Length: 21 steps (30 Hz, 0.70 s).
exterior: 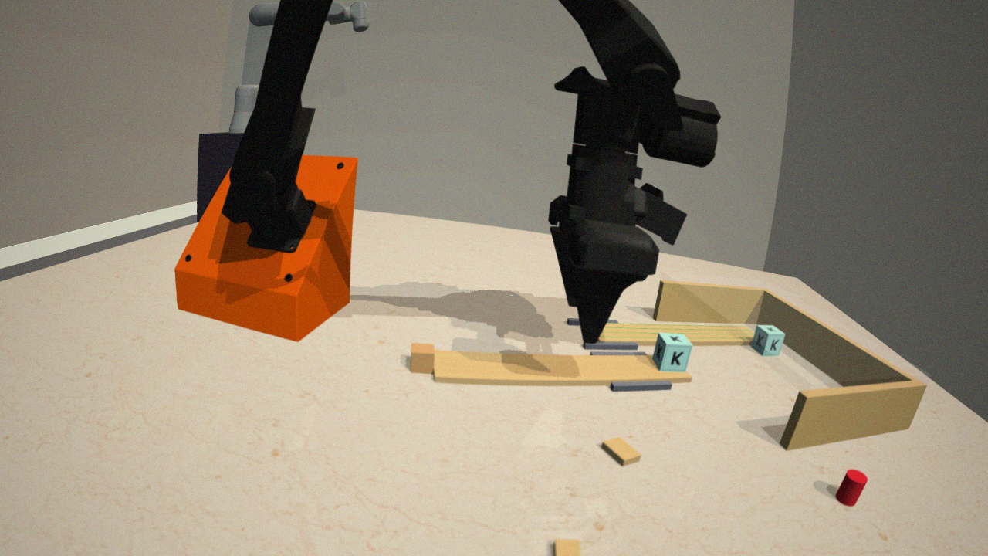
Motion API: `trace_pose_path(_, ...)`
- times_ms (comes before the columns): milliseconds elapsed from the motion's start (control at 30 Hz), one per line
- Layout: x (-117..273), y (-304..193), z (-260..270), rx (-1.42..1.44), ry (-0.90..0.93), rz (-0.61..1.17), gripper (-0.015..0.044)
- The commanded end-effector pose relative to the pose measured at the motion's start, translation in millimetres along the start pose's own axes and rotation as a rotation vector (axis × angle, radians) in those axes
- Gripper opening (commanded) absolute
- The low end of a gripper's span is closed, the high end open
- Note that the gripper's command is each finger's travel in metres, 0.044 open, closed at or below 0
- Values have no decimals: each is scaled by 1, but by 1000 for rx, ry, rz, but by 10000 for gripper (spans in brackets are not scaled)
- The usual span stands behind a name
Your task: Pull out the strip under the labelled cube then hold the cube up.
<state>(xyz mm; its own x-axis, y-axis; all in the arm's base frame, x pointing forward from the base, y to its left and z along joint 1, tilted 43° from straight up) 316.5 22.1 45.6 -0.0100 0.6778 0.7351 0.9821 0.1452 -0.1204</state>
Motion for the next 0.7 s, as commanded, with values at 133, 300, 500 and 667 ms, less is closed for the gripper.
trace_pose_path(133,4,28,3,-7,4,-4,440)
trace_pose_path(300,6,45,4,-8,4,-5,440)
trace_pose_path(500,9,65,6,-9,4,-6,440)
trace_pose_path(667,11,81,7,-10,5,-7,440)
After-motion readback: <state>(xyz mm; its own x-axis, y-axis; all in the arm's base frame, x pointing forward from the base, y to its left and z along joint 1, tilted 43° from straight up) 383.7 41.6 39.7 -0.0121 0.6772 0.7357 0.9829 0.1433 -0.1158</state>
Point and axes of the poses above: the point midway between the two fingers, 35 mm back from their tips, its own x axis back along the fingers, its own z axis across the jaws, y = z × x, the point moved 6 cm from there along x, back along the fingers, and after that the axes turned 2 degrees about x, right-handed, at the moved point
